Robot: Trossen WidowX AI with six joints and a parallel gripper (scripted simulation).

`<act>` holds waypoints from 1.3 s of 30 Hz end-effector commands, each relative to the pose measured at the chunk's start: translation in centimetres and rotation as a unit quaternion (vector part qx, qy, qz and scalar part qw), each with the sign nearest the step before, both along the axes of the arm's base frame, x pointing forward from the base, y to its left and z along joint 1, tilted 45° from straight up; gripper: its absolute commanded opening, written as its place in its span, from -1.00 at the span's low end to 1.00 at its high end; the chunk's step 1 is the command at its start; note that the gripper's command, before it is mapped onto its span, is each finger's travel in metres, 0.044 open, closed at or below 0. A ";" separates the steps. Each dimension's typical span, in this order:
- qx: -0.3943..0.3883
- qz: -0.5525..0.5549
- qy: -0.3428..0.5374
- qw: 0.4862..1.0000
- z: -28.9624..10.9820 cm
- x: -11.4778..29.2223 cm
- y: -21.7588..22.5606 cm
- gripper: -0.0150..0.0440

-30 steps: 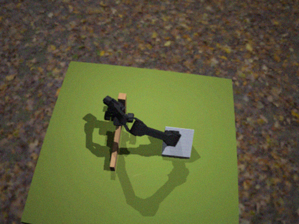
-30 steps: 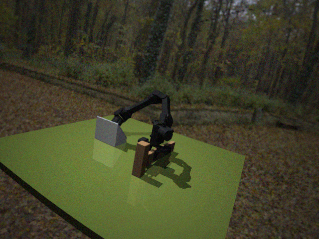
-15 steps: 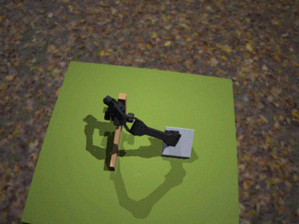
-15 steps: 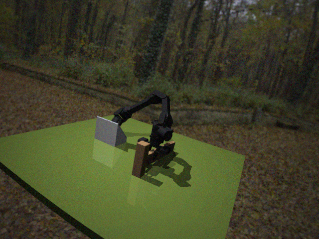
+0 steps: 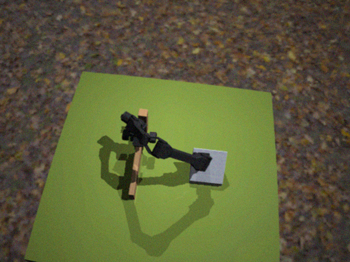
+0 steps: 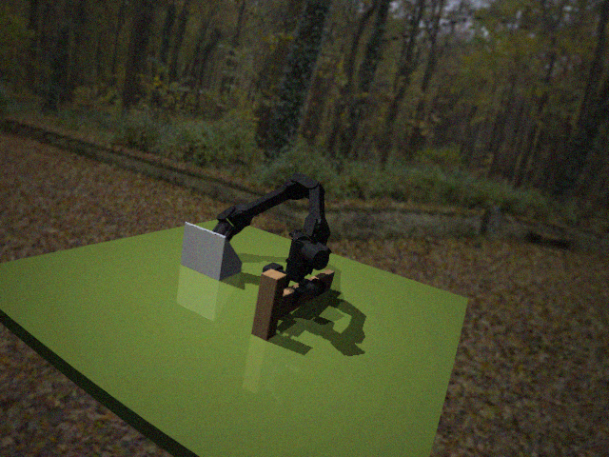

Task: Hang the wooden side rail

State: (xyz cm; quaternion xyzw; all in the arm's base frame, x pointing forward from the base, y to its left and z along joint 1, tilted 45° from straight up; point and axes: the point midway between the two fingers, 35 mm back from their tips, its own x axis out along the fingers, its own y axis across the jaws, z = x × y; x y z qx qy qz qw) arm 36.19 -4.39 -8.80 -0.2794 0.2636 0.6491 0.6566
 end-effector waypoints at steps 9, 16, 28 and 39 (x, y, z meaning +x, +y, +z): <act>-0.004 -0.006 -0.004 1.000 0.1 0.1 -0.9 -0.49; -0.004 -0.006 -0.004 1.000 0.0 0.1 -0.9 -0.49; -0.004 -0.006 -0.004 1.000 -0.1 0.2 -0.9 -0.49; -0.004 -0.006 -0.004 1.000 -0.1 0.1 -1.1 -0.49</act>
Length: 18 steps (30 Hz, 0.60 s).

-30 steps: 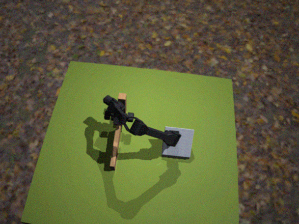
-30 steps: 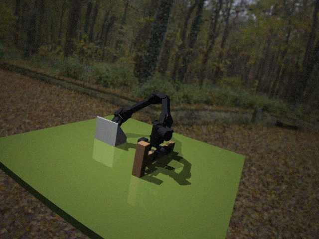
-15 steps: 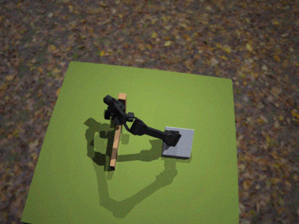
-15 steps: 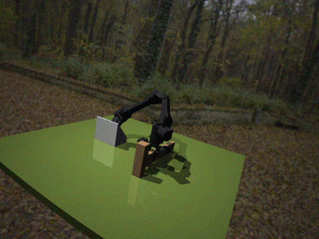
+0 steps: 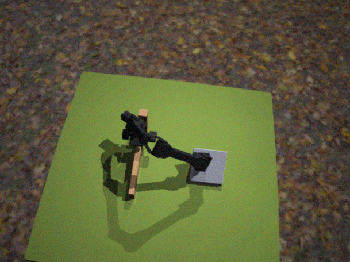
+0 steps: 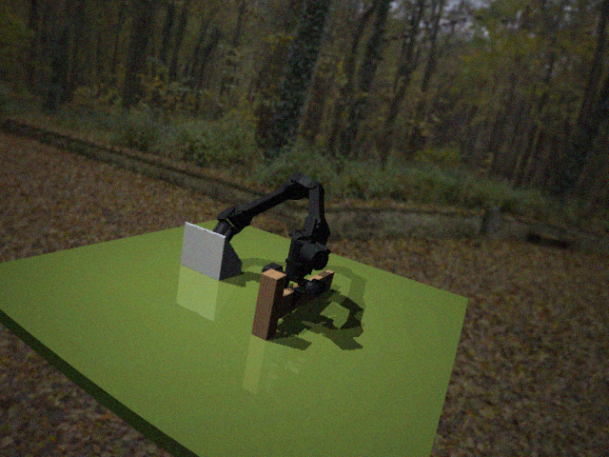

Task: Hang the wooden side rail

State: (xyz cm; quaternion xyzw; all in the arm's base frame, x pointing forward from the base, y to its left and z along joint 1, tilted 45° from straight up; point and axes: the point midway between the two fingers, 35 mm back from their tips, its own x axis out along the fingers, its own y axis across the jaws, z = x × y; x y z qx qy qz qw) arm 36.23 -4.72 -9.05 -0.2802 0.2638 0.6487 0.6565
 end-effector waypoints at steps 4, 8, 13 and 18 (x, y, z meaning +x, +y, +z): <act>-0.003 -0.006 -0.004 1.000 0.1 0.1 -0.8 -0.49; -0.003 -0.006 -0.004 1.000 0.0 0.0 -0.8 -0.49; -0.003 -0.006 -0.004 1.000 0.0 0.0 -0.8 -0.49; -0.003 -0.006 -0.004 1.000 -0.1 0.1 -0.8 -0.49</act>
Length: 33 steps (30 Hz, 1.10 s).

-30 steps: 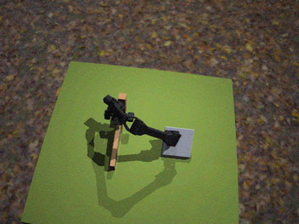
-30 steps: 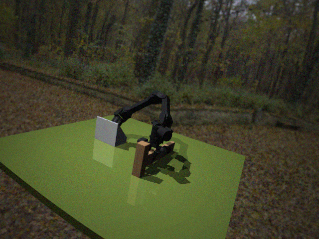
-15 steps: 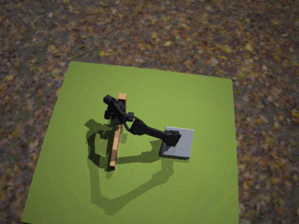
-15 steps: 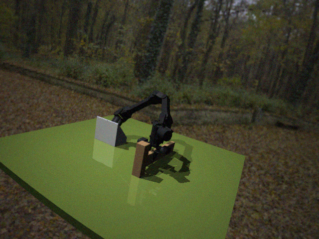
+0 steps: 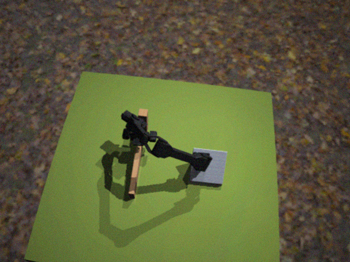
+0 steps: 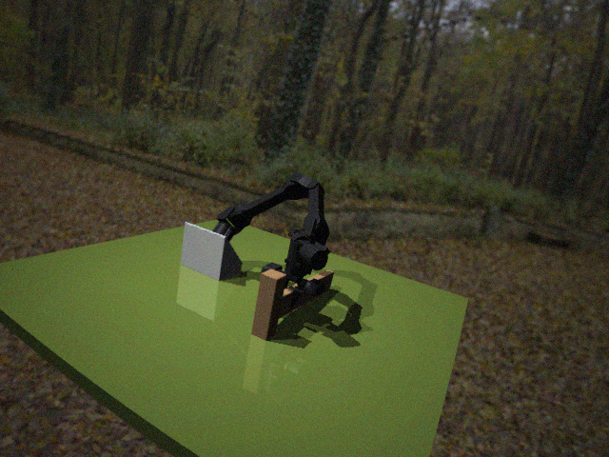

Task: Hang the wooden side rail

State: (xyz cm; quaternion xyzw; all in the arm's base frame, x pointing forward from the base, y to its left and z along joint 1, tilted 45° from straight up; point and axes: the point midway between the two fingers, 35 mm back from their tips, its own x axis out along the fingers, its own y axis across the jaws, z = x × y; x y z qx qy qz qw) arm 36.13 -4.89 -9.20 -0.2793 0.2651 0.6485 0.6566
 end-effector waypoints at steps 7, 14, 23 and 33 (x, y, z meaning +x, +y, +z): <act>-0.003 -0.005 -0.005 1.000 0.0 0.2 -0.7 -0.49; -0.003 -0.005 -0.005 1.000 0.0 0.3 -0.8 -0.49; -0.003 -0.005 -0.005 1.000 0.0 0.2 -0.9 -0.49; -0.003 -0.005 -0.005 1.000 -0.2 0.1 -0.9 -0.49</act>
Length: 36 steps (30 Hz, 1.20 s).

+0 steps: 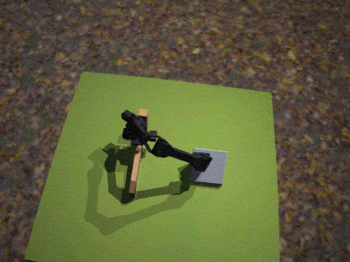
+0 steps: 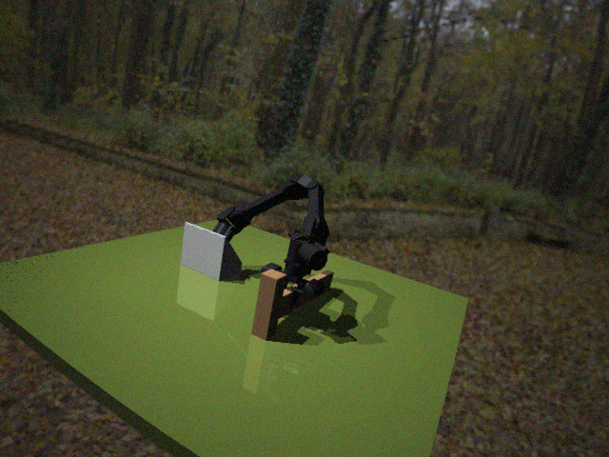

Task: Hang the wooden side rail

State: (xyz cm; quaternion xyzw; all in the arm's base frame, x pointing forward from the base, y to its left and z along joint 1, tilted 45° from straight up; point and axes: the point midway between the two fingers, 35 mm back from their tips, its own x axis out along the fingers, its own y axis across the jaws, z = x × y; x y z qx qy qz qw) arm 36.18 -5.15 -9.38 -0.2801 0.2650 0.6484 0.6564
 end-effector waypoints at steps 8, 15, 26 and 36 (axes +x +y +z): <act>-0.003 -0.005 -0.004 1.000 -0.1 0.2 -0.7 -0.49; -0.003 -0.005 -0.004 1.000 -0.1 0.2 -0.8 -0.49; -0.003 -0.005 -0.004 1.000 -0.1 0.1 -0.9 -0.49; -0.003 -0.005 -0.004 1.000 -0.2 0.1 -0.9 -0.49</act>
